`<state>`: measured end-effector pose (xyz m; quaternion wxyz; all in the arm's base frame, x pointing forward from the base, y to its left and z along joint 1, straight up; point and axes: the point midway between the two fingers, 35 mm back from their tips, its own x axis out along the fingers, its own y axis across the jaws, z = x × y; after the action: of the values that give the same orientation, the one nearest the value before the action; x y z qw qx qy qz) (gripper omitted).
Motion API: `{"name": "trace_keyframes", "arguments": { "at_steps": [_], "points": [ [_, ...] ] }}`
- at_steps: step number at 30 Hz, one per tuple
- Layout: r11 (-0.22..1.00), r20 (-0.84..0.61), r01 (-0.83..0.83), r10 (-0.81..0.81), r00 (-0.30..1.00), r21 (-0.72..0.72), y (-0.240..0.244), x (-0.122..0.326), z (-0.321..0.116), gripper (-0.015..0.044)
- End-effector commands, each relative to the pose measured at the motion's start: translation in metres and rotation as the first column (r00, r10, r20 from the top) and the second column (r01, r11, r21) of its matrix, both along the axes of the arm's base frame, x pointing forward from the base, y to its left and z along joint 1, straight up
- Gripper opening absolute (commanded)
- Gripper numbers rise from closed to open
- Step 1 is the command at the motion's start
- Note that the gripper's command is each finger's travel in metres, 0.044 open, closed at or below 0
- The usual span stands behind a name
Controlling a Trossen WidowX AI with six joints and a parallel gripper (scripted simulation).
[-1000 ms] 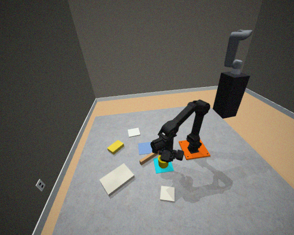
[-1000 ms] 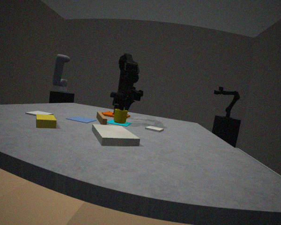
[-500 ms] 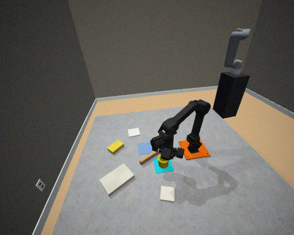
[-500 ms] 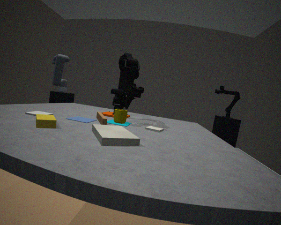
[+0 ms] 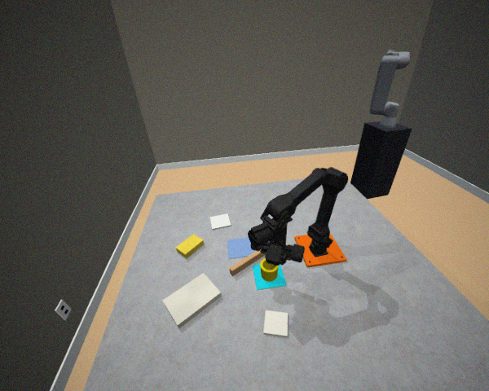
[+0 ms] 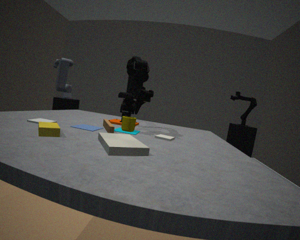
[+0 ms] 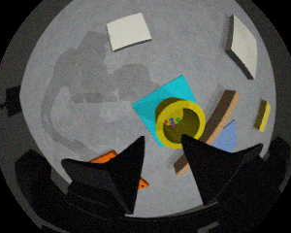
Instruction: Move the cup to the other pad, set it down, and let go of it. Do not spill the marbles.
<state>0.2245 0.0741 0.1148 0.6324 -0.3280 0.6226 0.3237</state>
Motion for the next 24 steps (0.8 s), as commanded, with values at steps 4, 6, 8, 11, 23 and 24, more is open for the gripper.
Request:
{"name": "trace_keyframes", "arguments": {
  "at_steps": [4, 6, 8, 11, 23, 24],
  "points": [
    [1.000, -0.001, 0.000, 0.000, 1.000, -0.001, 0.000, 0.000, 0.000, 0.0383],
    [1.000, 0.000, 0.000, 0.000, 1.000, 0.000, 0.000, 0.000, 0.002, 0.0435],
    [1.000, 0.000, 0.000, 0.000, 1.000, 0.000, 0.000, 0.001, 0.007, 0.0440],
    [1.000, 0.001, 0.000, 0.000, 1.000, 0.001, 0.000, 0.001, 0.017, 0.0440],
    [1.000, 0.005, 0.002, -0.002, 1.000, 0.004, 0.000, 0.000, 0.054, 0.0440],
    [1.000, 0.005, 0.002, -0.002, 1.000, 0.004, 0.000, -0.001, 0.057, 0.0440]
  ]
}}
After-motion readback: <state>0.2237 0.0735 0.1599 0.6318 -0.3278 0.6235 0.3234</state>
